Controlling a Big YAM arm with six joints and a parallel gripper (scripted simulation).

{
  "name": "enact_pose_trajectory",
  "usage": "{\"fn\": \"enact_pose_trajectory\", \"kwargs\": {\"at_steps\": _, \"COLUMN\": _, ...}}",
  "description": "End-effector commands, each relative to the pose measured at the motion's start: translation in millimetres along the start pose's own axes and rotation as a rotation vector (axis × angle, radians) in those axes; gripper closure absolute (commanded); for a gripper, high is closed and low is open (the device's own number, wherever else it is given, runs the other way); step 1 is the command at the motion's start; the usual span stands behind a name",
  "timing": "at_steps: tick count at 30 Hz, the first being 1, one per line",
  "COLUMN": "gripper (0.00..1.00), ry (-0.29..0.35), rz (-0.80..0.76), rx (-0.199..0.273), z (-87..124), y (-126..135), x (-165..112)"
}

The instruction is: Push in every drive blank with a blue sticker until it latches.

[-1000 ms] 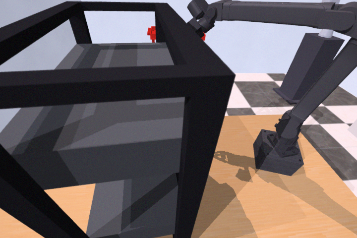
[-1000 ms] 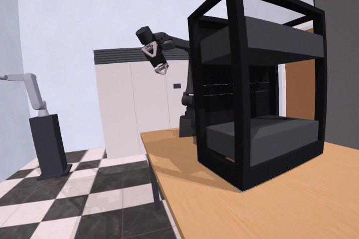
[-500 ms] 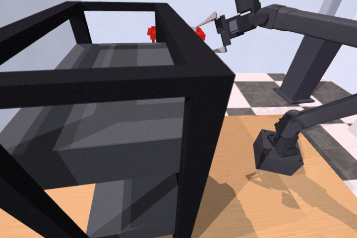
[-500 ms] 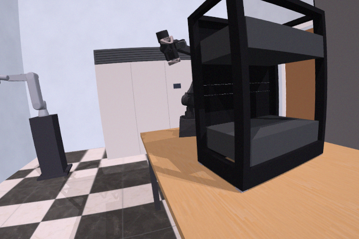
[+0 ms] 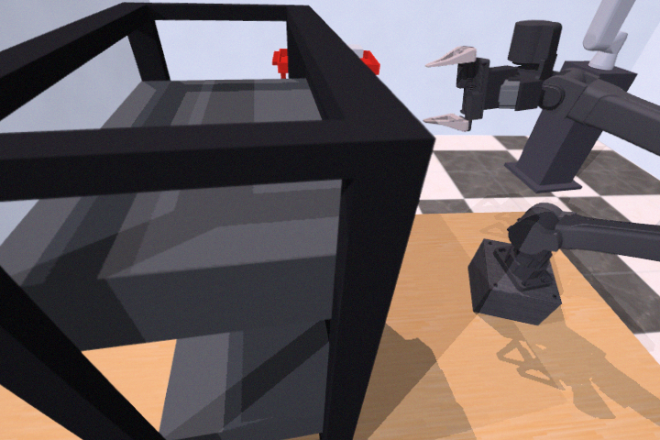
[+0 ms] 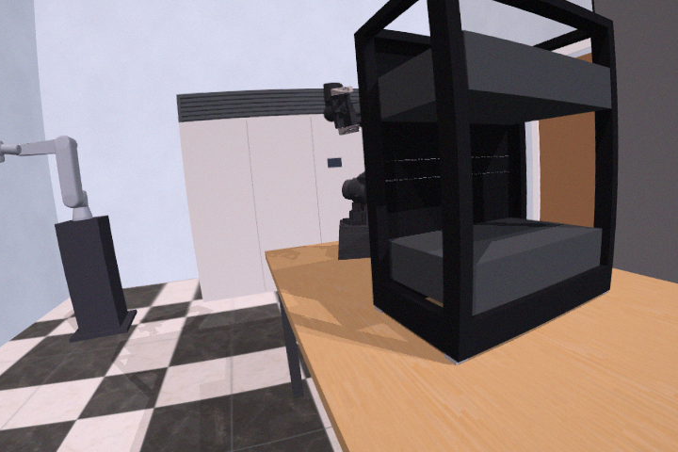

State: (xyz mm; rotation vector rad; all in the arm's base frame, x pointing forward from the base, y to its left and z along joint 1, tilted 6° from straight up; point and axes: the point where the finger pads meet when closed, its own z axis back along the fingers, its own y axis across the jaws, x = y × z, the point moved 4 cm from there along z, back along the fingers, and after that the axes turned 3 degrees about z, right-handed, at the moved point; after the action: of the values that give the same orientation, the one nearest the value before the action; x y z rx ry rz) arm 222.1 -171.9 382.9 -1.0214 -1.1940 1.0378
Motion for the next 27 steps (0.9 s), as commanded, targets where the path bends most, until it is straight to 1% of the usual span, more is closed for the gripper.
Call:
{"fn": "enact_pose_trajectory", "kwargs": {"at_steps": 1, "gripper": 0.00, "ry": -0.005, "rz": 0.055, "rx": -0.065, "z": 16.0, "y": 1.2, "x": 15.2}}
{"fn": "enact_pose_trajectory", "kwargs": {"at_steps": 4, "gripper": 0.00, "ry": -0.019, "rz": 0.092, "rx": -0.091, "z": 24.5, "y": 13.5, "x": 26.6}}
{"fn": "enact_pose_trajectory", "kwargs": {"at_steps": 6, "gripper": 0.00, "ry": -0.019, "rz": 0.092, "rx": -0.091, "z": 24.5, "y": 13.5, "x": 26.6}}
{"fn": "enact_pose_trajectory", "kwargs": {"at_steps": 14, "gripper": 0.00, "ry": -0.042, "rz": 0.157, "rx": -0.131, "z": 36.9, "y": 36.9, "x": 43.8}}
{"fn": "enact_pose_trajectory", "kwargs": {"at_steps": 19, "gripper": 0.00, "ry": -0.048, "rz": 0.173, "rx": -0.140, "z": 39.6, "y": 43.0, "x": 47.5}}
{"fn": "enact_pose_trajectory", "kwargs": {"at_steps": 21, "gripper": 0.00, "ry": -0.055, "rz": 0.185, "rx": -0.145, "z": 39.8, "y": 36.8, "x": 50.6}}
{"fn": "enact_pose_trajectory", "kwargs": {"at_steps": 27, "gripper": 0.00, "ry": -0.053, "rz": 0.175, "rx": -0.138, "z": 38.5, "y": 43.5, "x": 47.4}}
